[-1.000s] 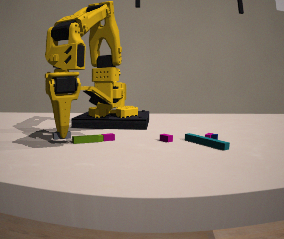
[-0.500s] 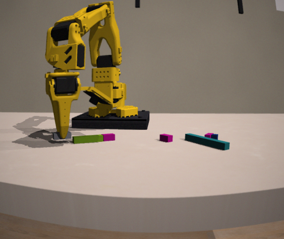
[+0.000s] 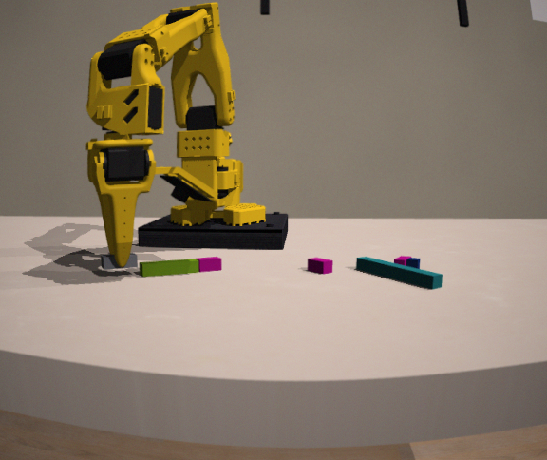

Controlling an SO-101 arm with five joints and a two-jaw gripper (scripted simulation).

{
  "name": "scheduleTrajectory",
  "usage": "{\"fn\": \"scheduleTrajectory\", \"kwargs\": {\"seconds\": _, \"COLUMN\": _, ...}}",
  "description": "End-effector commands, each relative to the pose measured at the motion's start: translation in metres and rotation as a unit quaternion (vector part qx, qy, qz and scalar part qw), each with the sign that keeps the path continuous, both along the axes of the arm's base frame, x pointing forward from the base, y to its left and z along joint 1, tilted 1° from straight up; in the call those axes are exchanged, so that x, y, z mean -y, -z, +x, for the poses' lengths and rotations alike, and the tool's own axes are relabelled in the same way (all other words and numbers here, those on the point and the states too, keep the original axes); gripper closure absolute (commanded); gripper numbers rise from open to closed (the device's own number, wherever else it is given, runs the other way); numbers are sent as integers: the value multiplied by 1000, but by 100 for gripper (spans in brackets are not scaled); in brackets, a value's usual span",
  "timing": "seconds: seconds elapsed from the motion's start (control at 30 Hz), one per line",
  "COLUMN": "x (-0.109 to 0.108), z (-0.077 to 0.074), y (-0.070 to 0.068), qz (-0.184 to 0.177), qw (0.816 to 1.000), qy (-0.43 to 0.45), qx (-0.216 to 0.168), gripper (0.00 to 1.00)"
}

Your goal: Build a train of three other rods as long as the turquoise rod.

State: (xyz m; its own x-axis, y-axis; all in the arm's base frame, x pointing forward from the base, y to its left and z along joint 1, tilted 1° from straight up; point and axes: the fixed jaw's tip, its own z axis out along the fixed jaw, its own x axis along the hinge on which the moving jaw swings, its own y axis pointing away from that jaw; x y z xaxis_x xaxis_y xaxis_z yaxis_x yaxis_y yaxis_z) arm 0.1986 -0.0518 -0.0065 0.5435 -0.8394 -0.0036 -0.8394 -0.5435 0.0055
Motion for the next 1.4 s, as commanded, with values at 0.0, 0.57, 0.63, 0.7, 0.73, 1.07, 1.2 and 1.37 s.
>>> {"fn": "scheduleTrajectory", "kwargs": {"seconds": 0.0, "x": 1, "z": 2, "y": 0, "qz": 1, "qw": 1000, "qy": 13, "qx": 0, "gripper": 100}}
{"fn": "scheduleTrajectory", "kwargs": {"seconds": 0.57, "x": 1, "z": 2, "y": 0, "qz": 1, "qw": 1000, "qy": 13, "qx": 0, "gripper": 100}}
{"fn": "scheduleTrajectory", "kwargs": {"seconds": 0.63, "x": 1, "z": 2, "y": 0, "qz": 1, "qw": 1000, "qy": 13, "qx": 0, "gripper": 100}}
{"fn": "scheduleTrajectory", "kwargs": {"seconds": 0.7, "x": 1, "z": 2, "y": 0, "qz": 1, "qw": 1000, "qy": 13, "qx": 0, "gripper": 100}}
{"fn": "scheduleTrajectory", "kwargs": {"seconds": 0.73, "x": 1, "z": 2, "y": 0, "qz": 1, "qw": 1000, "qy": 13, "qx": 0, "gripper": 100}}
{"fn": "scheduleTrajectory", "kwargs": {"seconds": 1.07, "x": 1, "z": 2, "y": 4, "qz": 1, "qw": 1000, "qy": 13, "qx": 0, "gripper": 100}}
{"fn": "scheduleTrajectory", "kwargs": {"seconds": 1.2, "x": 1, "z": 2, "y": 5, "qz": 1, "qw": 1000, "qy": 13, "qx": 0, "gripper": 100}}
{"fn": "scheduleTrajectory", "kwargs": {"seconds": 1.37, "x": 1, "z": 2, "y": 7, "qz": 1, "qw": 1000, "qy": 13, "qx": 0, "gripper": 100}}
